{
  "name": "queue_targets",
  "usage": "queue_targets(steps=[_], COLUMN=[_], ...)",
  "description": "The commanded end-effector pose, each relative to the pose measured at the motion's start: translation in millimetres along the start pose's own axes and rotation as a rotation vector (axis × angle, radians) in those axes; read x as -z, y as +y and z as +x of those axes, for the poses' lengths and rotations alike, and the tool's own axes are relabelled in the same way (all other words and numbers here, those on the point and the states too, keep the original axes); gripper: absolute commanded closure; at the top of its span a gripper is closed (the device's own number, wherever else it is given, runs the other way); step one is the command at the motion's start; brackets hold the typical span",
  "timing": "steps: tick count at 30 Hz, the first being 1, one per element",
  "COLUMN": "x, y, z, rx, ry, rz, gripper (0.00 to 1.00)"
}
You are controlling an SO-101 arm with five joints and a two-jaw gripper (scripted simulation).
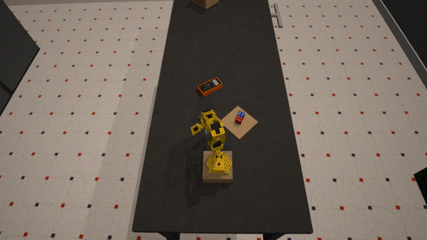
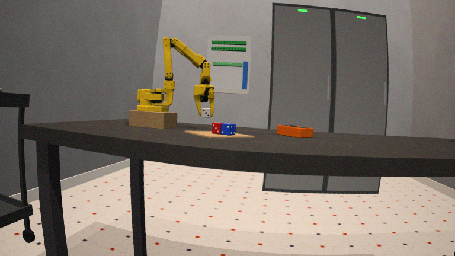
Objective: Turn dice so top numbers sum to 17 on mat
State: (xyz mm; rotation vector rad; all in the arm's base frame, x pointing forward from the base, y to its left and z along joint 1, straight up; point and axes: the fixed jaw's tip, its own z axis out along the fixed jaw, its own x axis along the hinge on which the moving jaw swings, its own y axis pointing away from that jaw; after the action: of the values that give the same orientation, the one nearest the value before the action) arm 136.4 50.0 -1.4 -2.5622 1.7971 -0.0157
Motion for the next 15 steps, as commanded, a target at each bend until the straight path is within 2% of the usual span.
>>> queue_targets(steps=[1, 15], x=[-5.1, -8.9], y=[3.6, 3.7], z=[-1.5, -1.5], rx=[0.016, 0.016], ry=[-0.001, -0.001], rz=[-0.017, -0.017], gripper=[1.00, 1.00])
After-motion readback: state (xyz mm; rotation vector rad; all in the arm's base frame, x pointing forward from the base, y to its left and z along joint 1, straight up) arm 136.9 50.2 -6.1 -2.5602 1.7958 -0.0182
